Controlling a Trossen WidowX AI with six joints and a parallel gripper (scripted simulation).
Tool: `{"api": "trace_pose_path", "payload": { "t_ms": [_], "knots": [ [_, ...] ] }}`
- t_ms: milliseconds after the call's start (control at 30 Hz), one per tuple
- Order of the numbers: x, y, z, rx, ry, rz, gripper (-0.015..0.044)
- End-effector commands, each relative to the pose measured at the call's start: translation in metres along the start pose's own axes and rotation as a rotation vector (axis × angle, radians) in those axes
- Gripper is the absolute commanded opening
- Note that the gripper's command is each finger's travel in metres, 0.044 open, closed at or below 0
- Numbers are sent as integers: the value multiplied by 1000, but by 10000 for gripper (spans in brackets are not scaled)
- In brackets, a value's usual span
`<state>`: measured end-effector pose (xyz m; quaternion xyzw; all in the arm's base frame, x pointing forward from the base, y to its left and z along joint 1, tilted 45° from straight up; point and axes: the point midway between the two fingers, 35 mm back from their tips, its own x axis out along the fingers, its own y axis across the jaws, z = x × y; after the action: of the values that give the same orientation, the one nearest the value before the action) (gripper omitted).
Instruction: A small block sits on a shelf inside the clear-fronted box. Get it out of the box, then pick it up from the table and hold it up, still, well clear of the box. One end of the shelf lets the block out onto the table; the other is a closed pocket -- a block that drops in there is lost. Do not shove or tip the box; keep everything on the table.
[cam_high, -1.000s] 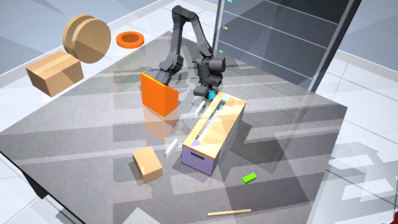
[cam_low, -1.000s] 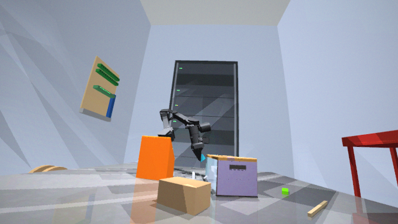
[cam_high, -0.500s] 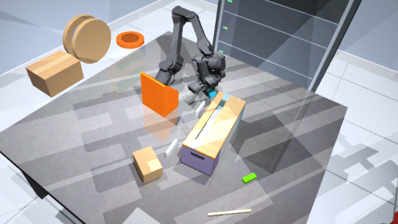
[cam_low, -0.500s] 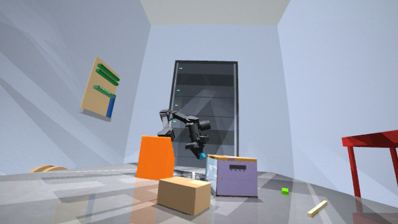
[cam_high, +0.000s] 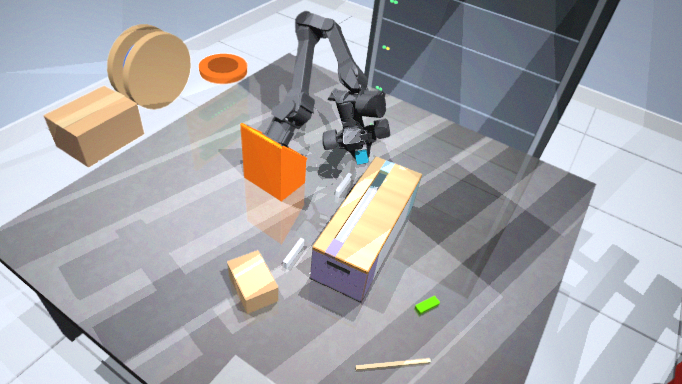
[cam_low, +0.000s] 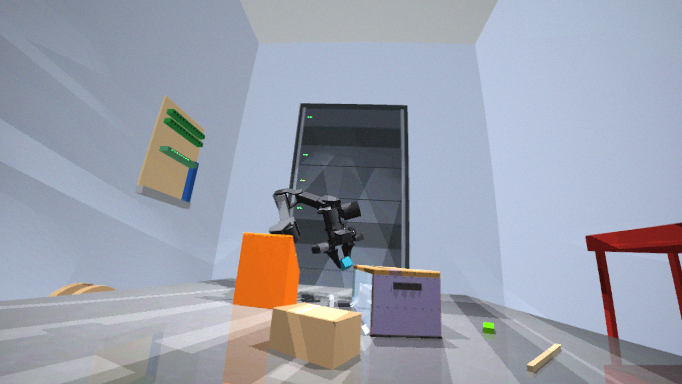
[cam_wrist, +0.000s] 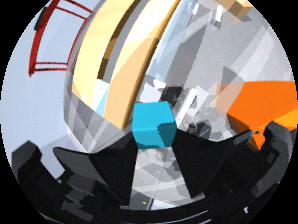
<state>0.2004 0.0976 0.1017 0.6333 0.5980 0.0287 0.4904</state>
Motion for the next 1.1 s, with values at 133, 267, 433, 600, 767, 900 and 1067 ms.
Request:
{"api": "trace_pose_path", "payload": {
  "t_ms": [133, 267, 433, 600, 767, 900, 1067],
  "knots": [
    [-9, 8, 0, 323, 12, 34, 0],
    [-13, 11, 1, 480, 20, 46, 0],
    [-17, 14, 1, 675, 33, 60, 0],
    [-22, 17, 1, 871, 49, 73, 0],
    [-27, 20, 1, 1066, 69, 85, 0],
    [-31, 23, 1, 1222, 87, 94, 0],
    [-36, 26, 1, 1416, 112, 102, 0]
  ]
}}
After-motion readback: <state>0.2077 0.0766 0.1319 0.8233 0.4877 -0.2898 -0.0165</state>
